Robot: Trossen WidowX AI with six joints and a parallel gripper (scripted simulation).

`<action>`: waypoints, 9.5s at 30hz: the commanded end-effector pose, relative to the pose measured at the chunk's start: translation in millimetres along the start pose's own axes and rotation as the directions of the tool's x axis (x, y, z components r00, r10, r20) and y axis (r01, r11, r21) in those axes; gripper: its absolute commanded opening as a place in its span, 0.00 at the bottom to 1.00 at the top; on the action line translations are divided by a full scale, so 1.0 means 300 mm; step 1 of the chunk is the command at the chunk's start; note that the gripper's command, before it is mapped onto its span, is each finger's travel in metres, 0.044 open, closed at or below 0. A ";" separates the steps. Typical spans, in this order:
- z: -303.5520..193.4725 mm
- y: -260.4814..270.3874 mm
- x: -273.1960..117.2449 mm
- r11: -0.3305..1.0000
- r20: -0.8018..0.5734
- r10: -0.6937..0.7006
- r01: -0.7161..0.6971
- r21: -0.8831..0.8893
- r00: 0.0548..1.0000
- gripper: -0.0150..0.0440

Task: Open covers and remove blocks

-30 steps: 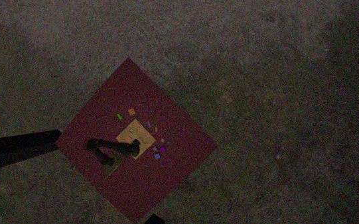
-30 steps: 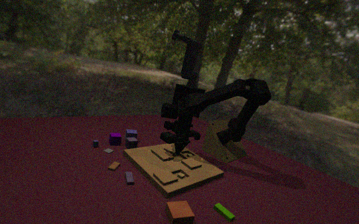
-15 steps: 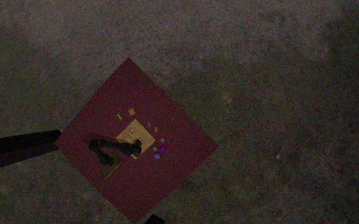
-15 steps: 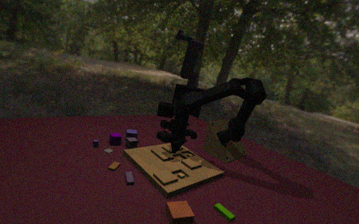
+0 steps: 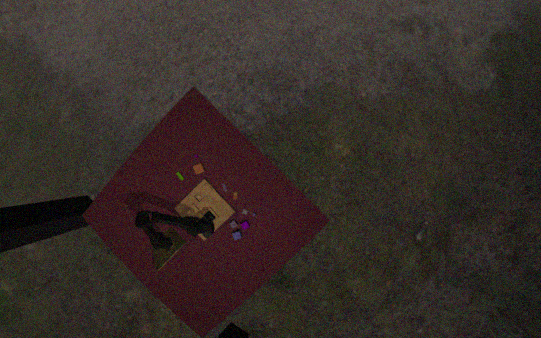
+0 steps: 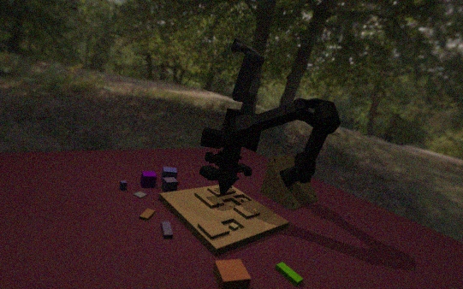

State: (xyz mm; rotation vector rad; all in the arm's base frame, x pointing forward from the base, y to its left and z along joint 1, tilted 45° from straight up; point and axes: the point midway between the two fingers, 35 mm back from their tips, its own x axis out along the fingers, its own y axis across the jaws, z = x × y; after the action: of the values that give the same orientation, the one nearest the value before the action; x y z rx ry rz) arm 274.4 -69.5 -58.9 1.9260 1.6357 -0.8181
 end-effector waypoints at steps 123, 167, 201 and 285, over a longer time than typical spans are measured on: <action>0.093 0.088 0.024 1.000 0.004 0.002 -0.002 -0.009 1.000 0.25; 0.098 0.254 0.028 1.000 0.004 0.004 -0.004 -0.011 1.000 0.25; 0.039 0.365 0.028 1.000 0.003 0.005 -0.005 -0.012 1.000 0.25; -0.060 0.233 -0.187 0.973 0.008 0.004 -0.002 -0.232 1.000 0.25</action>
State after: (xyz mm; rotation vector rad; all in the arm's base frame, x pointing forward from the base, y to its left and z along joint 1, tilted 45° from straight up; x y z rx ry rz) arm 350.2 -108.8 -11.2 1.7590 1.6459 -0.5932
